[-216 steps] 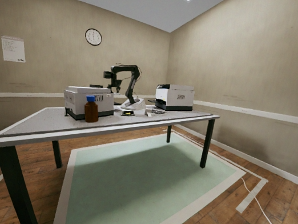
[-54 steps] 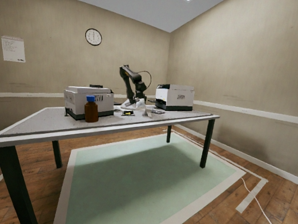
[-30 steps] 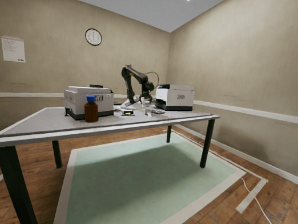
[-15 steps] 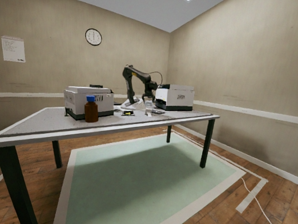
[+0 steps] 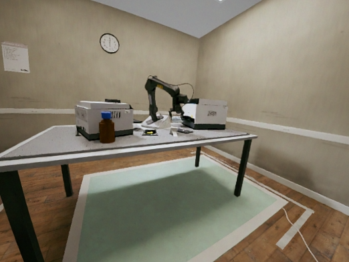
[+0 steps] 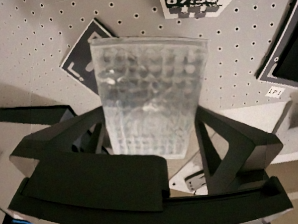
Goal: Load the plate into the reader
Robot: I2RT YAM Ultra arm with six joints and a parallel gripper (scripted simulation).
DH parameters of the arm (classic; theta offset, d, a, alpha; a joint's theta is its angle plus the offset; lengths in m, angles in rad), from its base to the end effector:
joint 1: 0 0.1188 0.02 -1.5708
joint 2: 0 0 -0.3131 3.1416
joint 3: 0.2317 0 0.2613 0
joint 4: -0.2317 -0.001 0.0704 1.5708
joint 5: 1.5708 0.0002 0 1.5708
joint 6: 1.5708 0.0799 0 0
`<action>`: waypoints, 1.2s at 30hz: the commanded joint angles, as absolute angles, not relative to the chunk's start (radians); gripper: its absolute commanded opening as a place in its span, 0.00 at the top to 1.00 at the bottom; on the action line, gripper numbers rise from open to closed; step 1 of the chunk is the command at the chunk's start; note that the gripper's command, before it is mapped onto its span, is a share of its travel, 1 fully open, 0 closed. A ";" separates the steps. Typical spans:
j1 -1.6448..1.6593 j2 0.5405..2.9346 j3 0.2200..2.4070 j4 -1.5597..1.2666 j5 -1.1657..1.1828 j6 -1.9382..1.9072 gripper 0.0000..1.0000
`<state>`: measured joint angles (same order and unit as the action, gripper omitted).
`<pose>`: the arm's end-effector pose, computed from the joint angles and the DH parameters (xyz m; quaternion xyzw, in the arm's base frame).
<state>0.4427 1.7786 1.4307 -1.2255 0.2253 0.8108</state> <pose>0.3176 0.1319 0.2466 0.1817 0.9769 -0.0918 0.0649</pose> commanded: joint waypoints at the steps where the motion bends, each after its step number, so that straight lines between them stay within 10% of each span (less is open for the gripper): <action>1: 0.488 1.786 1.474 -1.245 0.235 0.854 0.14; 36: 0.741 1.858 1.500 -1.294 0.241 1.077 0.14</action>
<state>0.7059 1.8565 1.4605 -1.2762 0.2340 1.0378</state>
